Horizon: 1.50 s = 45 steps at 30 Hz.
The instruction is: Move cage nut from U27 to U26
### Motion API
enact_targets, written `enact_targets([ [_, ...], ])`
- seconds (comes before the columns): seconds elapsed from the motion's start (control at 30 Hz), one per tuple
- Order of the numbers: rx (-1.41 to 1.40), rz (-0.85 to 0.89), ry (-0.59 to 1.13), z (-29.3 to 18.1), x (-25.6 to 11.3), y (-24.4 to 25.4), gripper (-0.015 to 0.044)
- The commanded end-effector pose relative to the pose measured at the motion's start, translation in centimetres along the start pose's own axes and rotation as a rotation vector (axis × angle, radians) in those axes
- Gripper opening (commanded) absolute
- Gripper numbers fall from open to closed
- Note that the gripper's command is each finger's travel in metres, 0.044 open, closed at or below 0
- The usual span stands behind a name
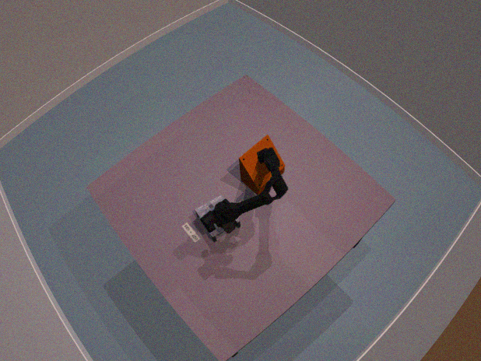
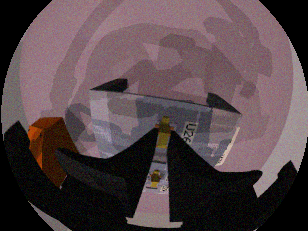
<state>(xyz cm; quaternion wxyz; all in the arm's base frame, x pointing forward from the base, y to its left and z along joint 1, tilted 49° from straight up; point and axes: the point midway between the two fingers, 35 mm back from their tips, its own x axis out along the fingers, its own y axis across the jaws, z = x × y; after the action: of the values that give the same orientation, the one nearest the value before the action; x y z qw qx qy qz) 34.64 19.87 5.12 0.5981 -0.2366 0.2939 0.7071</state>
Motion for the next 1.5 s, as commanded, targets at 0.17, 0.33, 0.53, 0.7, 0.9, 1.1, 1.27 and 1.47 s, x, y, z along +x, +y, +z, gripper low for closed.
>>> enact_targets([
  [0.17, -0.003, 0.002, -0.004, 0.07, -0.05, -0.12, 0.0024],
  [0.33, -0.003, 0.002, -0.004, 0.07, -0.05, -0.18, 0.0024],
  [0.53, -0.003, 0.002, -0.004, 0.08, 0.0, -0.3, 0.0024],
  [0.7, -0.003, 0.002, -0.004, 0.08, 0.02, -0.36, 0.0024],
  [0.9, -0.003, 0.002, -0.004, 0.08, 0.02, -0.36, 0.0024],
  [1.1, -0.002, 0.0, 0.0, 0.05, 0.02, -0.39, 0.0129],
  [1.27, -0.002, 0.0, 0.0, 0.05, 0.02, -0.39, 0.026],
  [1.47, -0.002, 0.0, 0.0, 0.05, 0.02, -0.39, 0.0418],
])
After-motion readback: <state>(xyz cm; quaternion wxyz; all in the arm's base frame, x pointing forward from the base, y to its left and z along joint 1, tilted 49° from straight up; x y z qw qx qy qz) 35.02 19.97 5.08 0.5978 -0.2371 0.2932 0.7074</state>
